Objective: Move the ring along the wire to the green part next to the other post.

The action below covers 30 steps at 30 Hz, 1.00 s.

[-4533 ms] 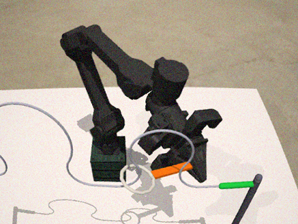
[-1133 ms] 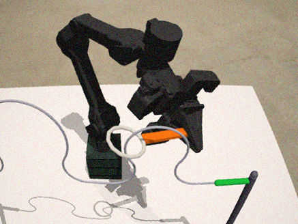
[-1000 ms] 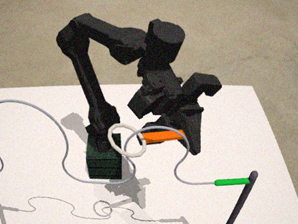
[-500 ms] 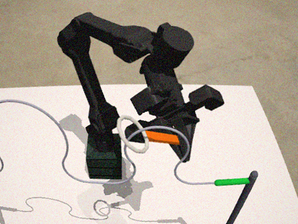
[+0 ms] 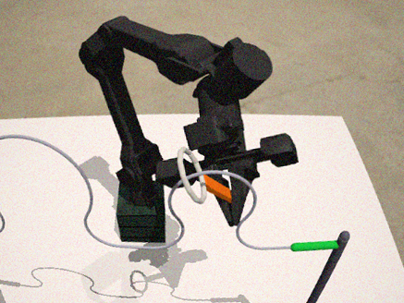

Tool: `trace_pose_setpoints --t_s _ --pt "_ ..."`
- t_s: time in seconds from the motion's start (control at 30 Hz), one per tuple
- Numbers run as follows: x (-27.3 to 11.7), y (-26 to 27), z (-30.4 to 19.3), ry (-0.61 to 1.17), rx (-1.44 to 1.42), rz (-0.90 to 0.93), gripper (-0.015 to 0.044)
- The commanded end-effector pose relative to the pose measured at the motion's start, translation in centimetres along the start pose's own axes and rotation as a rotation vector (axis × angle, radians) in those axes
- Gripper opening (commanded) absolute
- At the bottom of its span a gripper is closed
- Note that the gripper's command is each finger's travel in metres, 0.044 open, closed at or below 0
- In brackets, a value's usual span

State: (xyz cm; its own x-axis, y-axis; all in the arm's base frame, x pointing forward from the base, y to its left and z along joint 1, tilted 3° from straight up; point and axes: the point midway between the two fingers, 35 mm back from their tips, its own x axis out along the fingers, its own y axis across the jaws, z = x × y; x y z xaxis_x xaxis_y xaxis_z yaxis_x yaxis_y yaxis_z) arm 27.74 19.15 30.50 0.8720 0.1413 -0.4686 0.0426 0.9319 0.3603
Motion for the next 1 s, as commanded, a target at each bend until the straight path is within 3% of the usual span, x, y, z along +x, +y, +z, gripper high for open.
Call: trace_pose_setpoints --t_s 0.0,0.97 --pt "0.1 -0.4 0.1 -0.011 -0.076 -0.041 -0.0150" --pt "-0.1 -4.2 1.4 -0.080 -0.611 -0.342 -0.0150"
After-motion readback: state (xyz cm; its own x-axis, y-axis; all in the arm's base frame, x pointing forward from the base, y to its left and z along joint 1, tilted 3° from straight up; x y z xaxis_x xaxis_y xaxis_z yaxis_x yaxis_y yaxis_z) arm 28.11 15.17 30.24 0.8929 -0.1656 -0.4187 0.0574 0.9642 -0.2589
